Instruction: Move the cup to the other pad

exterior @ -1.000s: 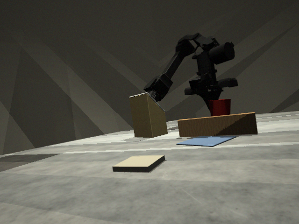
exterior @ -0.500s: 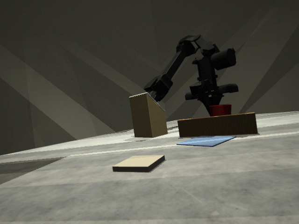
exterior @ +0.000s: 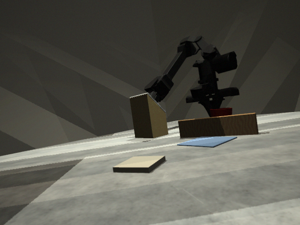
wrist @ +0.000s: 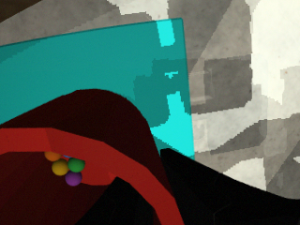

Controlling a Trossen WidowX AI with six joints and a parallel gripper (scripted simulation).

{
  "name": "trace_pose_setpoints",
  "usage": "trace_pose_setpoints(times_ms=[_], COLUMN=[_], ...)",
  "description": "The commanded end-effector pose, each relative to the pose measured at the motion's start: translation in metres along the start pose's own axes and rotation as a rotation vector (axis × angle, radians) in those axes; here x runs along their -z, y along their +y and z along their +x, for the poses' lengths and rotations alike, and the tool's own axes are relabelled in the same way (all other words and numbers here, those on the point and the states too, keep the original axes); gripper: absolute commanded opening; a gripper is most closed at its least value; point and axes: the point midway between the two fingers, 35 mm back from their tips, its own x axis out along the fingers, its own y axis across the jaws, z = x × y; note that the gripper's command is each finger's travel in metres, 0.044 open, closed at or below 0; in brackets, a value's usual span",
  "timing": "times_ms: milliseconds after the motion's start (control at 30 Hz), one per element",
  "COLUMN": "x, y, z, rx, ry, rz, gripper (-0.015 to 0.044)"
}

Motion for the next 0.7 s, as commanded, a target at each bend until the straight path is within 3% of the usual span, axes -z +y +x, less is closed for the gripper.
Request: trace_pose_setpoints(times_ms=[0, 133, 300, 667], x=[0.0002, 0.0002, 0.0002, -0.0002], y=[0.0002, 0.0002, 0.0002, 0.0008], z=[-0.0004, -0.0004, -0.0004, -0.0058], rx=[0.000, 0.000, 0.000, 0.000], ry=[0.000, 0.000, 0.000, -0.001], rz=[-0.002, -0.002, -0.002, -0.001], gripper=[0.0000, 0.0000, 0.0128, 0.0128])
